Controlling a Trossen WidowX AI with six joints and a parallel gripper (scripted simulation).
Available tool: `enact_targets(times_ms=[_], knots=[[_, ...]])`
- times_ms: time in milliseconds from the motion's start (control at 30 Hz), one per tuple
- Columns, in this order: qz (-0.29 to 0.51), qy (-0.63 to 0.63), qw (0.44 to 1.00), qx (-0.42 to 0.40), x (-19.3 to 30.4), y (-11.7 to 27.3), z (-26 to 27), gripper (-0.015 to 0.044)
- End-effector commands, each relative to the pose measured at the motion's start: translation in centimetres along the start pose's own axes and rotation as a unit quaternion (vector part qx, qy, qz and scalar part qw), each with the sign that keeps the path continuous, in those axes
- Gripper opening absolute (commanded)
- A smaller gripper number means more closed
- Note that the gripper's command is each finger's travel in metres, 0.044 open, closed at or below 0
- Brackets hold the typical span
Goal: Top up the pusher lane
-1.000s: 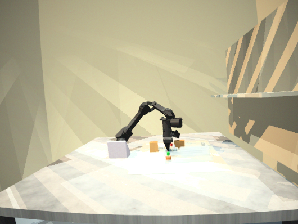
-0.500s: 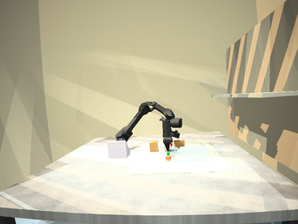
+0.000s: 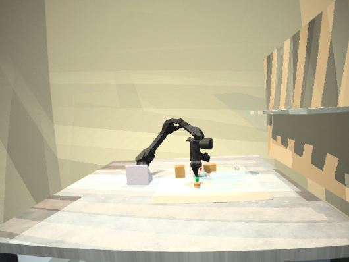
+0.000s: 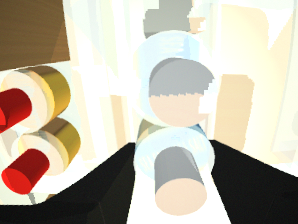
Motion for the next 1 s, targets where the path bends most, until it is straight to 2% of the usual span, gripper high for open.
enact_targets(times_ms=[0,967], knots=[[-0.006,0.005,1.0,-0.004,-0.18,-0.1,0.16,0.0],[-0.006,0.005,1.0,-0.004,0.54,-0.02,0.06,0.0]])
Point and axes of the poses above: the point midway between the two fingers, 35 mm back from their tips, its own y axis back along the fingers, its own z axis across the jaws, x = y × z, the point moved 5 cm from there along y, back along the fingers, and after that the axes turned 13 degrees about y, right-handed, at the moved point
